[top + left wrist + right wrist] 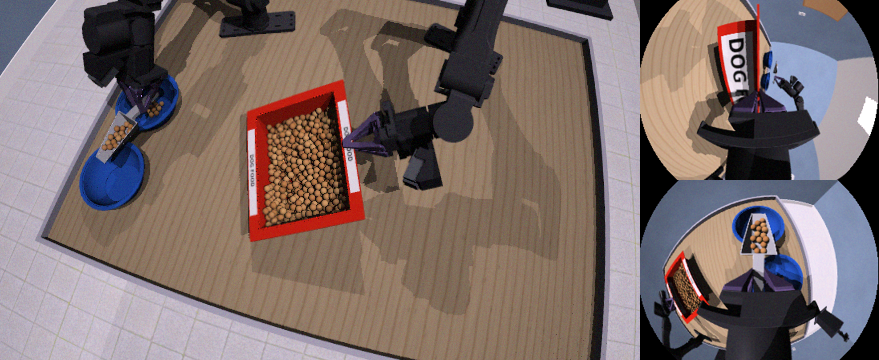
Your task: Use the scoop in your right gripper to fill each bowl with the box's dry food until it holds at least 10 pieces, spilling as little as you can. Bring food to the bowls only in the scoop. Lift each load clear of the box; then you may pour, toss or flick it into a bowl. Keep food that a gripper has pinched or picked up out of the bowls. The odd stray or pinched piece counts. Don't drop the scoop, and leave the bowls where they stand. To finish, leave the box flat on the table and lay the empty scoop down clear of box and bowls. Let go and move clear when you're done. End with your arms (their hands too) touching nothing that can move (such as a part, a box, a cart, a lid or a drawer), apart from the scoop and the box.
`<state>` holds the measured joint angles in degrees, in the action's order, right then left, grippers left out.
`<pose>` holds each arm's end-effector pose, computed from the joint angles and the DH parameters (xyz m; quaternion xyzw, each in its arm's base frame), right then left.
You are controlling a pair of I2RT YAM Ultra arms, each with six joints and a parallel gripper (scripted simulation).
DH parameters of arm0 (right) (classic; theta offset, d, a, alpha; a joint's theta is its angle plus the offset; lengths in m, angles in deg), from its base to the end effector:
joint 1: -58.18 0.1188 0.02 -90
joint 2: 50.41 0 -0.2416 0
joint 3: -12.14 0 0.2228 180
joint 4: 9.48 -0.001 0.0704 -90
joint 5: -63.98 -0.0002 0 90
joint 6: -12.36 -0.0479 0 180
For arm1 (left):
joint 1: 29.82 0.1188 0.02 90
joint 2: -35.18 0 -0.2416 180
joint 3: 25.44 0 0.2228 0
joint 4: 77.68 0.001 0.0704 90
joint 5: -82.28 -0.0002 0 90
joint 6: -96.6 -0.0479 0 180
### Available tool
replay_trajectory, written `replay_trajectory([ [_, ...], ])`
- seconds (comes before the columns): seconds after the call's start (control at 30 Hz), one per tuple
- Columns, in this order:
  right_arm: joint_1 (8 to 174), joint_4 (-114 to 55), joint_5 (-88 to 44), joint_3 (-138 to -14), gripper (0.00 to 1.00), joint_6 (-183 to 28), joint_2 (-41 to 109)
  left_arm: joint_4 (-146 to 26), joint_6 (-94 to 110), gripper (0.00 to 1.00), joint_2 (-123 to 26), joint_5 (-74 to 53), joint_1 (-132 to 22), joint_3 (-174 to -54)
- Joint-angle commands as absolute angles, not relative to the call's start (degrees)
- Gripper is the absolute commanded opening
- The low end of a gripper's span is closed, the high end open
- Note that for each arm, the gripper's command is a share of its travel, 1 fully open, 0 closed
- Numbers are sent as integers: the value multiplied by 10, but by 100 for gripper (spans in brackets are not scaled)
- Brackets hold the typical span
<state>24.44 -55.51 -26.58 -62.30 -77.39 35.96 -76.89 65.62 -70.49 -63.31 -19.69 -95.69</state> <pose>0.2375 -0.1580 0.2135 0.2782 0.9200 -0.0852 0.2625 0.3467 0.0228 0.1646 -0.2740 0.7693 -0.5442 0.1922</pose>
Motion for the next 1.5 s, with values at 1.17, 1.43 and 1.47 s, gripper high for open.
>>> replay_trajectory([
  [1.17,253,-678,-270,-730,0,-772,385,-790,646,0,-679,-648,-191,-978],
  [1.43,254,-669,-270,-729,0,-772,390,-790,646,0,-679,-648,-191,-978],
  [1.47,255,-673,-271,-729,0,-772,392,-790,646,0,-679,-648,-191,-978],
])
